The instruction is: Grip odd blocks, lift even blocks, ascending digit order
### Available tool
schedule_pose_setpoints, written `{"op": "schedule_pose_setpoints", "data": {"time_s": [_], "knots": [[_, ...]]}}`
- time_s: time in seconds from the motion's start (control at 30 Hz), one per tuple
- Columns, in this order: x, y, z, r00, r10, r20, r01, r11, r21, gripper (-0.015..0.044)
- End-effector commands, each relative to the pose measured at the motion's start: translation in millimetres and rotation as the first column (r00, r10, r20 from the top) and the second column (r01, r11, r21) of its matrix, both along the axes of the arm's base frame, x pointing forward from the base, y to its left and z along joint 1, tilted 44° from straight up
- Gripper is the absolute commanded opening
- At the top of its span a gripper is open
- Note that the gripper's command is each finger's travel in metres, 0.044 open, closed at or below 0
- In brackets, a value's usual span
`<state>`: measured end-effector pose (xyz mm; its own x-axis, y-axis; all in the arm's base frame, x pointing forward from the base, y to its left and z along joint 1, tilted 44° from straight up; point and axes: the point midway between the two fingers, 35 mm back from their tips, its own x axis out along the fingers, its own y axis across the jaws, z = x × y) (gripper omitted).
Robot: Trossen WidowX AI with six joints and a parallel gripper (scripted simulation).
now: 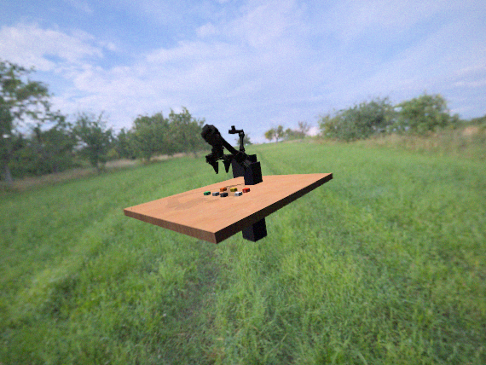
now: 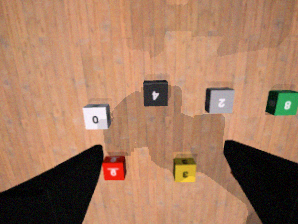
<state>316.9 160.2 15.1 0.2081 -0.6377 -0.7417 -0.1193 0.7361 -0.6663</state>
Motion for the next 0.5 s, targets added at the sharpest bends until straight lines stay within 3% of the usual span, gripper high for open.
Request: {"op": "schedule_pose_setpoints", "data": {"time_s": [0.0,0.33,0.47], "knots": [[-24.4,41.8,-50.3,1.0,-0.008,0.003,0.008,1.0,-0.004,0.04],[-35.1,53.5,-67.9,1.0,-0.009,0.005,0.009,1.0,-0.011,0.04],[-22.4,21.1,-106.3,1.0,-0.009,0.006,0.009,1.0,-0.012,0.04]]}}
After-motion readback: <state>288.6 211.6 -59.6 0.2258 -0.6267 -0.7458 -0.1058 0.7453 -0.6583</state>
